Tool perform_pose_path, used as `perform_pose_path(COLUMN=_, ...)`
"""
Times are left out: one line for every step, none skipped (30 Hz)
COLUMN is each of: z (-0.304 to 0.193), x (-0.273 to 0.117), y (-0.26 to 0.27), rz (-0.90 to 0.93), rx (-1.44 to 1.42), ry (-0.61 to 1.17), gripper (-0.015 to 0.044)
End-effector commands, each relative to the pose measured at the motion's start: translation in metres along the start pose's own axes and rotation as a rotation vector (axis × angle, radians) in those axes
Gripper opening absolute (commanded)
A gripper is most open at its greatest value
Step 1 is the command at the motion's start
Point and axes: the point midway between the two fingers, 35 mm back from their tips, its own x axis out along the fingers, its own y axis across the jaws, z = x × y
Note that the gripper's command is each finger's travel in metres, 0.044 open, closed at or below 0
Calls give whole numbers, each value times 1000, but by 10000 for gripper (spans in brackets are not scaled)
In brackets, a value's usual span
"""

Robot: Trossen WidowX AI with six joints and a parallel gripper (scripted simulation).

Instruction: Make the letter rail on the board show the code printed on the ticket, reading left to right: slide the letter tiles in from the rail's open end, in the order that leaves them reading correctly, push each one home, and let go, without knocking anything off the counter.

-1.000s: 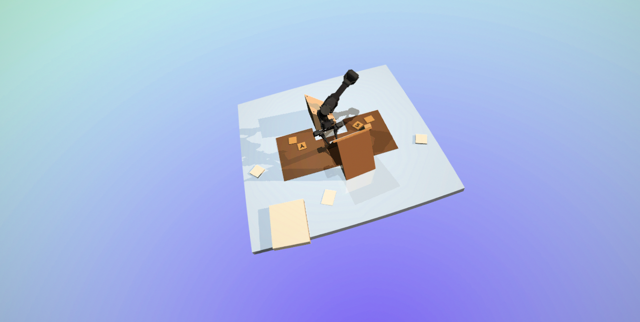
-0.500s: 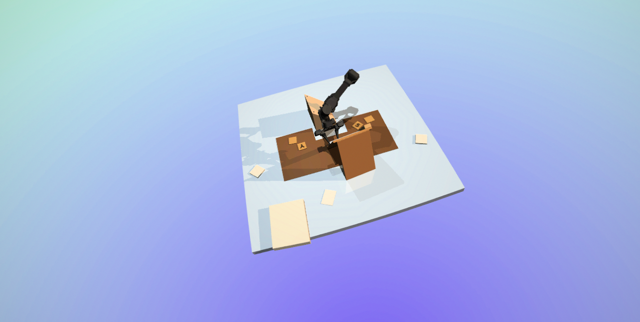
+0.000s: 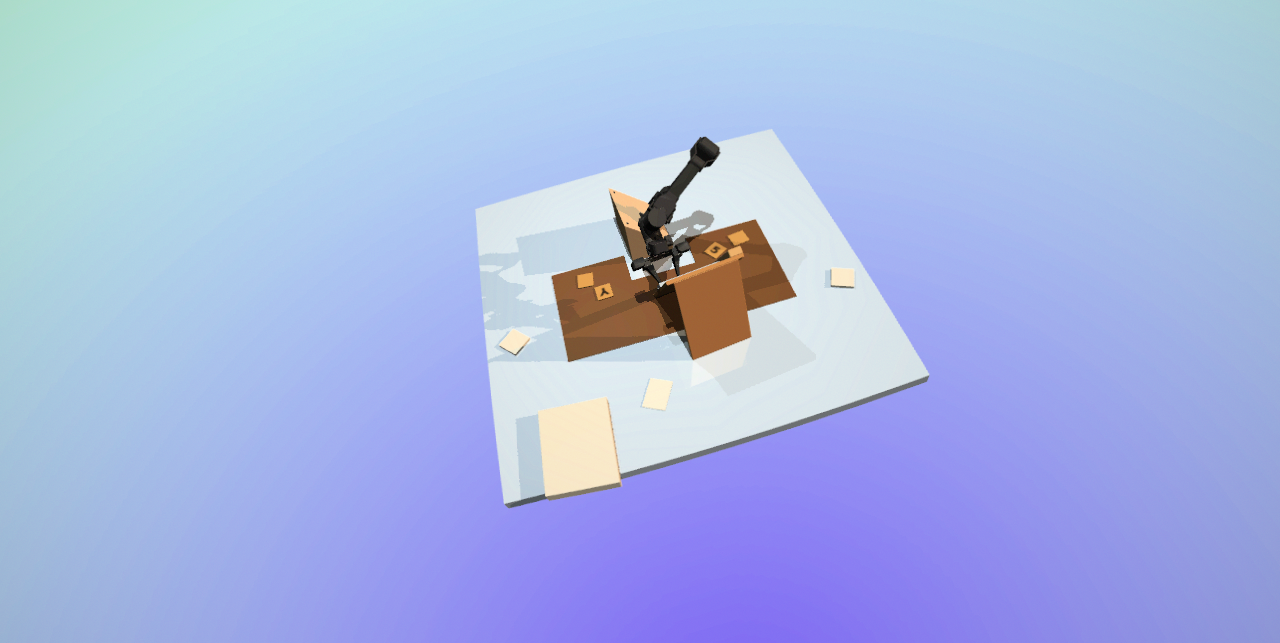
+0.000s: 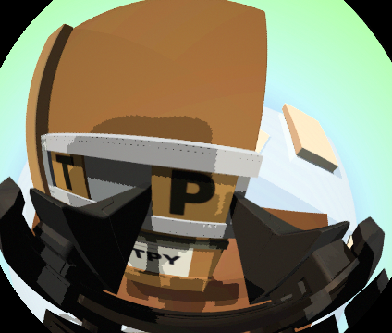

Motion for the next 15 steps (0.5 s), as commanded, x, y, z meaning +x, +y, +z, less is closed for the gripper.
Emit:
perform_pose_path(z=1, x=0, y=2, rz=-5, rx=3, ry=-2, gripper=0)
perform_pose_path(z=1, x=0, y=2, rz=-5, rx=3, ry=-2, gripper=0)
perform_pose_path(z=1, x=0, y=3, rz=-5, rx=3, ry=-2, gripper=0)
perform_pose_path(z=1, x=0, y=3, rz=-5, rx=3, ry=-2, gripper=0)
perform_pose_path(z=1, x=0, y=4, rz=-5, rx=3, ry=-2, gripper=0)
perform_pose_path(z=0, x=0, y=5, rz=-5, rx=3, ry=-2, gripper=0)
perform_pose_path(z=0, x=0, y=5, rz=-5, rx=3, ry=-2, gripper=0)
perform_pose_path(z=0, x=0, y=6, rz=-5, rx=3, ry=-2, gripper=0)
perform_pose_path(z=0, x=0, y=6, rz=-5, rx=3, ry=-2, gripper=0)
perform_pose_path(z=0, x=0, y=7, rz=-5, rx=3, ry=-2, gripper=0)
perform_pose_path(z=0, x=0, y=7, rz=-5, rx=3, ry=-2, gripper=0)
perform_pose_path(z=0, x=0, y=8, rz=-5, rx=3, ry=-2, gripper=0)
perform_pose_path(z=0, x=0, y=8, rz=-5, rx=3, ry=-2, gripper=0)
perform_pose_path(z=0, x=0, y=9, rz=-5, rx=3, ry=-2, gripper=0)
perform_pose_path(z=0, x=0, y=10, rz=-5, rx=3, ry=-2, gripper=0)
